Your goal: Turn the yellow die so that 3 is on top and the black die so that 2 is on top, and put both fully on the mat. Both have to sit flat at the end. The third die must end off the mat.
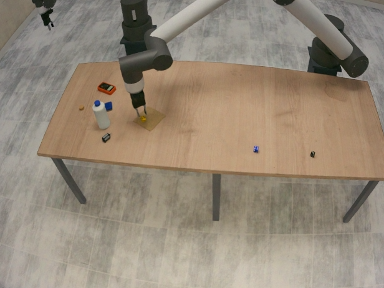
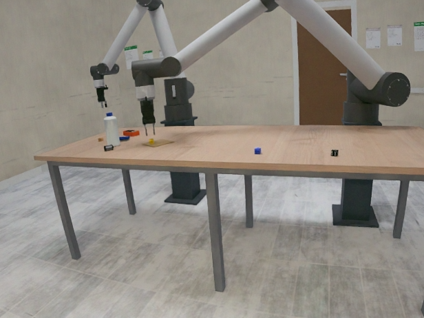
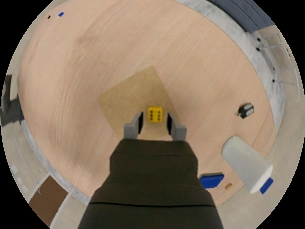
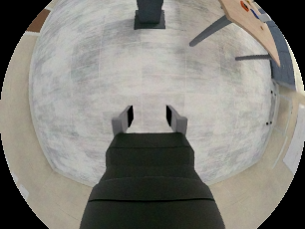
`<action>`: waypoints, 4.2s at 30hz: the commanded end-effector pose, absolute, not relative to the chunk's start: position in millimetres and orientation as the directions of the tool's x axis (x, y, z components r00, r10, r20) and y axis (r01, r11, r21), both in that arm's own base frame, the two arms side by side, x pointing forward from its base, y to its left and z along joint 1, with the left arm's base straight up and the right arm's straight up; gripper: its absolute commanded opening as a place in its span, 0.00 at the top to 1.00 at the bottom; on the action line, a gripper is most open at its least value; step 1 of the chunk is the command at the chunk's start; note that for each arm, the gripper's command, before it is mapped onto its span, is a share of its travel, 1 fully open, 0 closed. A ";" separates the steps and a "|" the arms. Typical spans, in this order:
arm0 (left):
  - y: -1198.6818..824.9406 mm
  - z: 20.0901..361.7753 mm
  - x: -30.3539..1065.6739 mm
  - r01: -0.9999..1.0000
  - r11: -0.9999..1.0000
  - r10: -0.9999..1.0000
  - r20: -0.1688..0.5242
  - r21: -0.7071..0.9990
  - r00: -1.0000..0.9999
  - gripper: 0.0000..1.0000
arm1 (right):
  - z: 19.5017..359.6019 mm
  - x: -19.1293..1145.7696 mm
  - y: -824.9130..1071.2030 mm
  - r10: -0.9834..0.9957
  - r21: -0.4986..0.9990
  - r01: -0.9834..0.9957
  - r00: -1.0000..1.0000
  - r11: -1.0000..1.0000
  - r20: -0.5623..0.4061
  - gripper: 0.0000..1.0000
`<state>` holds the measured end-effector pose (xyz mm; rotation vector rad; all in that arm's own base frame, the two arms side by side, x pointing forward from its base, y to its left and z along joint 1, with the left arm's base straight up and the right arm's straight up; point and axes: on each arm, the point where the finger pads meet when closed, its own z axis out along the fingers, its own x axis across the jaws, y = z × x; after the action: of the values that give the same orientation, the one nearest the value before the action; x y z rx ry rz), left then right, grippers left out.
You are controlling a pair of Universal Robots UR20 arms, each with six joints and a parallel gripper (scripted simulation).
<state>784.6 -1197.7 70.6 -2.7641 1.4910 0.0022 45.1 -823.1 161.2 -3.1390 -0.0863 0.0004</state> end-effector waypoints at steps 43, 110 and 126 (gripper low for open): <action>-1194.5 98.2 790.5 -0.726 -0.477 -0.836 0.000 0.496 0.549 0.21 | 162.0 45.3 -823.7 0.055 0.000 0.055 0.998 -0.998 0.000 0.00; -1192.9 60.4 793.0 -0.591 -0.388 -0.836 0.000 0.707 0.549 0.21 | 162.0 45.3 -823.7 0.055 0.000 0.055 0.998 -0.998 0.000 0.00; -1192.9 36.1 793.0 -0.591 -0.388 -0.836 0.000 0.707 0.549 0.21 | 162.0 45.3 -823.7 0.055 0.000 0.055 0.998 -0.998 0.000 0.00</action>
<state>792.6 -1192.4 41.0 -3.3057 1.7817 0.7415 45.1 -823.1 161.2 -3.1390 -0.0863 0.0004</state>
